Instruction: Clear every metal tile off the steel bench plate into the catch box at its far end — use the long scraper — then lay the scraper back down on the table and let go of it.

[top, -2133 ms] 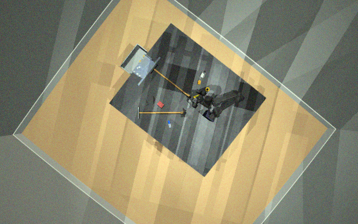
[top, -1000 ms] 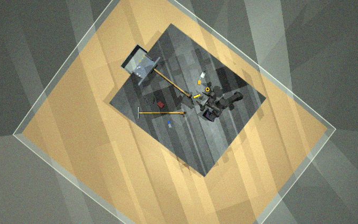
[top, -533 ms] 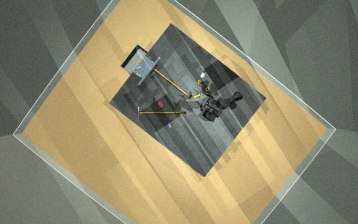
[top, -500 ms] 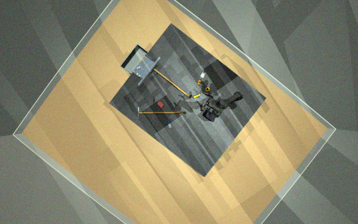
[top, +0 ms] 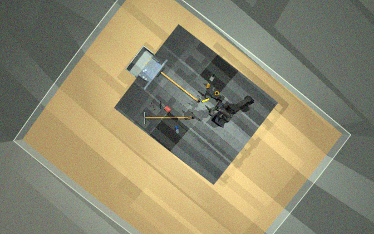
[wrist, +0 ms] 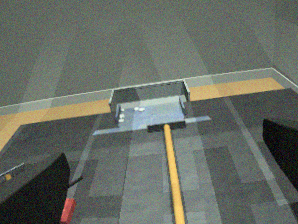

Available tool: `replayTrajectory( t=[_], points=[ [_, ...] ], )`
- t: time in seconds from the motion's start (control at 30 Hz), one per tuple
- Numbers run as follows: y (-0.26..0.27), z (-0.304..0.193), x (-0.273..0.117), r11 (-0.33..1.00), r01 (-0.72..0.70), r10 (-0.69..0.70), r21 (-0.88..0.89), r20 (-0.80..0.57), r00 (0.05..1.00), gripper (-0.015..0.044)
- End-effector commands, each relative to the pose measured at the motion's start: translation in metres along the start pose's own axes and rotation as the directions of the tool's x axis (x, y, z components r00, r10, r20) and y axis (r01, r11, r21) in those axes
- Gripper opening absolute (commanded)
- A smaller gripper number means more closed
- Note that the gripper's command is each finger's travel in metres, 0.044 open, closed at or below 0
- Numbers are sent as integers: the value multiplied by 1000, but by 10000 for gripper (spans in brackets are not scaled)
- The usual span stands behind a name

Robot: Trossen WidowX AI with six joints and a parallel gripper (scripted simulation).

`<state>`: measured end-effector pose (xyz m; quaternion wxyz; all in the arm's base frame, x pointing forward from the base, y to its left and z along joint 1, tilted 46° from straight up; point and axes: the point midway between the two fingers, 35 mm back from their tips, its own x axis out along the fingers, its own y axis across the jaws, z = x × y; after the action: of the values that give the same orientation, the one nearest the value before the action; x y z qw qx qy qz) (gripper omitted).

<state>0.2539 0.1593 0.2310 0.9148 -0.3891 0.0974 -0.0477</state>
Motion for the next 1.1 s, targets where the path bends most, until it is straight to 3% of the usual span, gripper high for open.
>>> replayTrajectory(
  t=[0.0, 1.07],
  points=[
    [1, -4, 5, 1000, 4, -4, -3, -15, 1000, 440],
    [2, -107, 78, 999, 27, -33, -24, -331, 943, 440]
  ],
)
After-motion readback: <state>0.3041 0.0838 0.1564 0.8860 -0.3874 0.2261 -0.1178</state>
